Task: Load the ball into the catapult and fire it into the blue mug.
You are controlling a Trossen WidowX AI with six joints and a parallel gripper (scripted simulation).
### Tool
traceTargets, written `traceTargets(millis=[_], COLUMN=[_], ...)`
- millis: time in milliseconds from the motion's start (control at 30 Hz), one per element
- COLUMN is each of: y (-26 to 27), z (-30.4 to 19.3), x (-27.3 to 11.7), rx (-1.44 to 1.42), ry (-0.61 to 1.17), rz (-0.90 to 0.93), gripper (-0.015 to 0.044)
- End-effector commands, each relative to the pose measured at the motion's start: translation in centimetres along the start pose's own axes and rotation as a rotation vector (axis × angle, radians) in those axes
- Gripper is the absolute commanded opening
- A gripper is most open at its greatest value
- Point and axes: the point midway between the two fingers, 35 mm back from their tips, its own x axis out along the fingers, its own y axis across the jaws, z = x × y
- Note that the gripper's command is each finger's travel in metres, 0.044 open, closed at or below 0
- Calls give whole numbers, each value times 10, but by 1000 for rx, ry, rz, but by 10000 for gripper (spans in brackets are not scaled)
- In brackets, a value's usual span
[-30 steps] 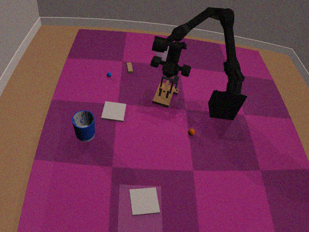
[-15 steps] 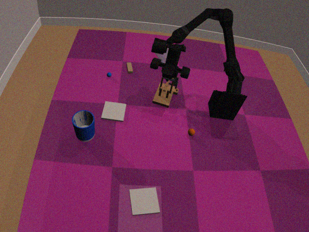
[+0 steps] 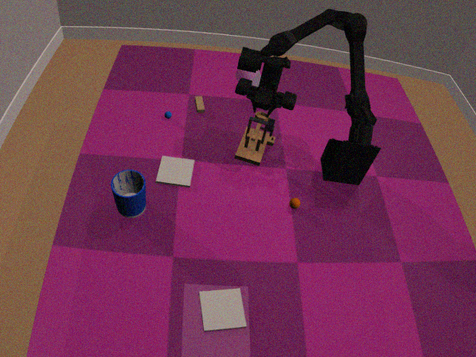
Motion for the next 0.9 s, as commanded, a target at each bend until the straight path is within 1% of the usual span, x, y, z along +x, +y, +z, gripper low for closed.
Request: traceTargets(millis=[0,67,167,233,300,367,400,467,700,767,867], y=[3,-1,-3,-1,1,1,-3,-4,2,5,5], z=[3,4,4,2,1,1,5,15,100,110,112], x=[1,-18,-67,-97,-107,-107,-81,-78,-53,-51,-50], rx=[-13,-11,-5,-2,-1,-1,-10,-8,2,-1,-1], ry=[-1,-4,-6,-4,-2,-2,-1,-2,-1,2,3], rz=[14,12,7,3,2,2,4,4,8,7,7], gripper=[315,368,440,440,440,440,440,440,440,440,440])
